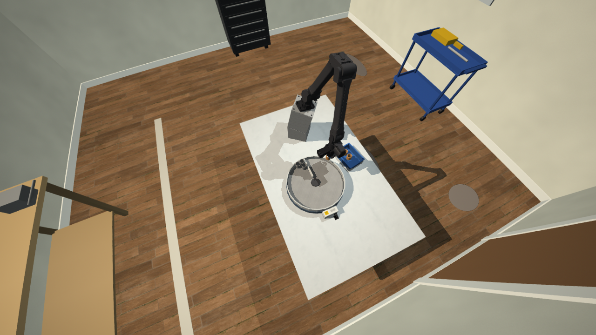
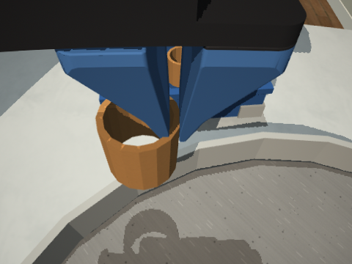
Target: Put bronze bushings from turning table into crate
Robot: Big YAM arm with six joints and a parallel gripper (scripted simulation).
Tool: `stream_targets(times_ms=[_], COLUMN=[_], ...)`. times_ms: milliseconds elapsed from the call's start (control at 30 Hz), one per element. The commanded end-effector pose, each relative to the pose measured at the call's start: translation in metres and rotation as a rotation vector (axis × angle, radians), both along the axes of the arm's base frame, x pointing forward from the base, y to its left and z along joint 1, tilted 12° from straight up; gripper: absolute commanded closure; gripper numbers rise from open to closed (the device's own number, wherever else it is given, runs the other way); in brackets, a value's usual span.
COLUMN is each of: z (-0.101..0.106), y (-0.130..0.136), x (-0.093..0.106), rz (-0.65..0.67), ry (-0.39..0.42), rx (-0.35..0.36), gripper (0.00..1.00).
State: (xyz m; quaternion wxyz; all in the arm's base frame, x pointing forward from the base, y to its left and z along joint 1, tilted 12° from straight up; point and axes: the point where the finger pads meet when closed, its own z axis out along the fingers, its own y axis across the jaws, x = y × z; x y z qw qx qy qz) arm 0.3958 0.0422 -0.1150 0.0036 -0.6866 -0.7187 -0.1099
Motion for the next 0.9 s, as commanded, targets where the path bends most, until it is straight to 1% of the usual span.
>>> stream_targets(times_ms=[0,67,167,400,467,500,533,600,767,833,867], z=[0.011,0.016,0.017,0.033,0.033,0.042,0.037,0.04,0.045,0.058,0.058], y=[0.023,0.046,0.076,0.152,0.152,0.156,0.166,0.181,0.202,0.208,0.207], x=[0.018,0.025,0.031,0.055,0.055,0.062,0.061,0.064,0.07,0.076,0.077], rz=[-0.07,-0.07,-0.07,-0.07,-0.07,-0.081,-0.075,-0.07,-0.07,-0.07,-0.074], ry=[0.0,-0.001,0.013,0.01,0.01,-0.003,0.009,0.008,0.007,-0.014,-0.013], rx=[0.006,0.008,0.006,0.008,0.008,0.014,0.009,0.01,0.011,0.023,0.022], gripper=[1.0,1.0,1.0,1.0,1.0,1.0,1.0,1.0,1.0,1.0,1.0])
